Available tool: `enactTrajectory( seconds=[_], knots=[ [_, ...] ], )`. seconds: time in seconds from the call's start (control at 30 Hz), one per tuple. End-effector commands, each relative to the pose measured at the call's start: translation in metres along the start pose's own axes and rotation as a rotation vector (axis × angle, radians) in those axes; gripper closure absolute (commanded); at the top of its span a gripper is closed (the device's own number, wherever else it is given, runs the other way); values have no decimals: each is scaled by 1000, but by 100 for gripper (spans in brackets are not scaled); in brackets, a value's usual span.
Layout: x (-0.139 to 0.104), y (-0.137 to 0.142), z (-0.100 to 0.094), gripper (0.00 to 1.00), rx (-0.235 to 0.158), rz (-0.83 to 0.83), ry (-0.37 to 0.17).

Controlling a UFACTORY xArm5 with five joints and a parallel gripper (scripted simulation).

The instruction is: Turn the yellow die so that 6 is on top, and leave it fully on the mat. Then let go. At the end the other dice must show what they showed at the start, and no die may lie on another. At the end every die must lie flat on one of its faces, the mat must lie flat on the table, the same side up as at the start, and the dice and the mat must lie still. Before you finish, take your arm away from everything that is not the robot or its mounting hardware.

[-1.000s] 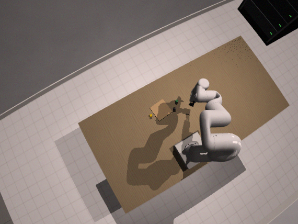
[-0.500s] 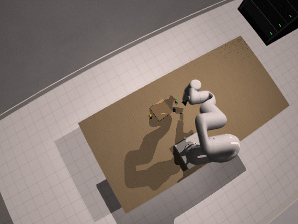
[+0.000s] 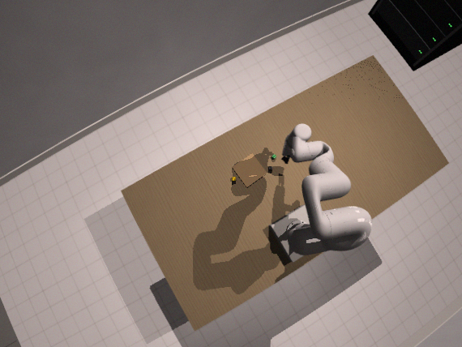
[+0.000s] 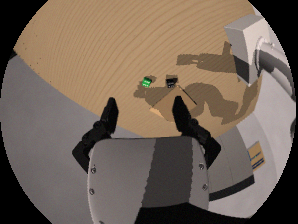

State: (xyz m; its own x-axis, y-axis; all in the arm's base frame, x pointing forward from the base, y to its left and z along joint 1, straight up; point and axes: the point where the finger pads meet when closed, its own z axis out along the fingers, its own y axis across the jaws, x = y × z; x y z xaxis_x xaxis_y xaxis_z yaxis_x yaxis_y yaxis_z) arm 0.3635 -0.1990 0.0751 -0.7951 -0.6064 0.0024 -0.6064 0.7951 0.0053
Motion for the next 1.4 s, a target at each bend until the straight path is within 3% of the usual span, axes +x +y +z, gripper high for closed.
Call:
enactTrajectory(
  seconds=[0.0,0.2,0.27,0.47,1.37],
  knots=[
    [-1,-1,23,0,2,0,-1],
    [-3,-1,73,0,2,0,-1],
    [-3,-1,73,0,2,0,-1],
    [-4,-1,101,0,2,0,-1],
    [-4,-1,103,0,2,0,-1]
  ],
)
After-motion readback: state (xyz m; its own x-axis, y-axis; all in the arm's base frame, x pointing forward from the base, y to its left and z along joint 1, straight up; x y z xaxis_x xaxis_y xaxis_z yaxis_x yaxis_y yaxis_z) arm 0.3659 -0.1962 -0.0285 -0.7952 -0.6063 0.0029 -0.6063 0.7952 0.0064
